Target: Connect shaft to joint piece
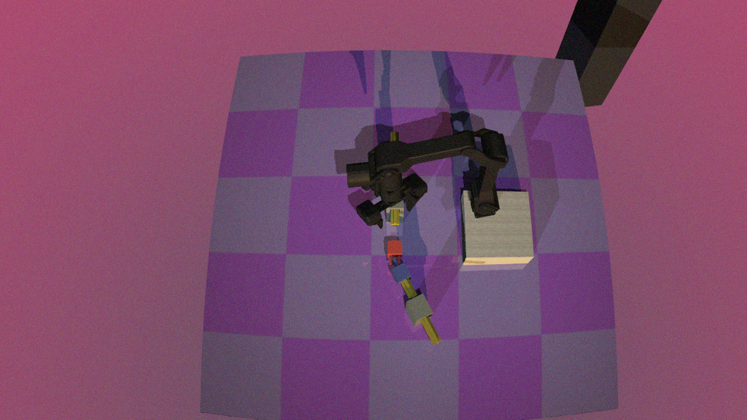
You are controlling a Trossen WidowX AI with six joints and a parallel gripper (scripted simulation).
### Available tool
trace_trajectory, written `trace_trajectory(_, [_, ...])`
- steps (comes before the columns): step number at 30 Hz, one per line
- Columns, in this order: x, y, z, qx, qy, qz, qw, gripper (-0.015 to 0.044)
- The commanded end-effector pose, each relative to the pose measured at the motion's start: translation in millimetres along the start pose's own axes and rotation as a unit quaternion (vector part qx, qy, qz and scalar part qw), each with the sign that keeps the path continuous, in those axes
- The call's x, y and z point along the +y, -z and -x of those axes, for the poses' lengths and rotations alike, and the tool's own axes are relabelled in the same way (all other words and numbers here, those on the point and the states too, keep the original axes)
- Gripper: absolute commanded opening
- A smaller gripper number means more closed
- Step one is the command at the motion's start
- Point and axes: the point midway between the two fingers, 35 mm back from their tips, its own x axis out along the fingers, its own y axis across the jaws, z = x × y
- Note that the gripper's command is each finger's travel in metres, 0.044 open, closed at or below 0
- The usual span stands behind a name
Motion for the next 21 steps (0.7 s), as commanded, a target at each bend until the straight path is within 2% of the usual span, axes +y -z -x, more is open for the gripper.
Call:
trace_trajectory(1, [-6.0, -7.1, -3.0, 0.020, -0.017, -0.072, 0.997, 0.0440])
trace_trajectory(15, [-24.5, -29.5, -8.3, 0.086, -0.065, -0.290, 0.951, 0.0440])
trace_trajectory(21, [-25.4, -30.4, -8.5, 0.090, -0.067, -0.300, 0.947, 0.0440])
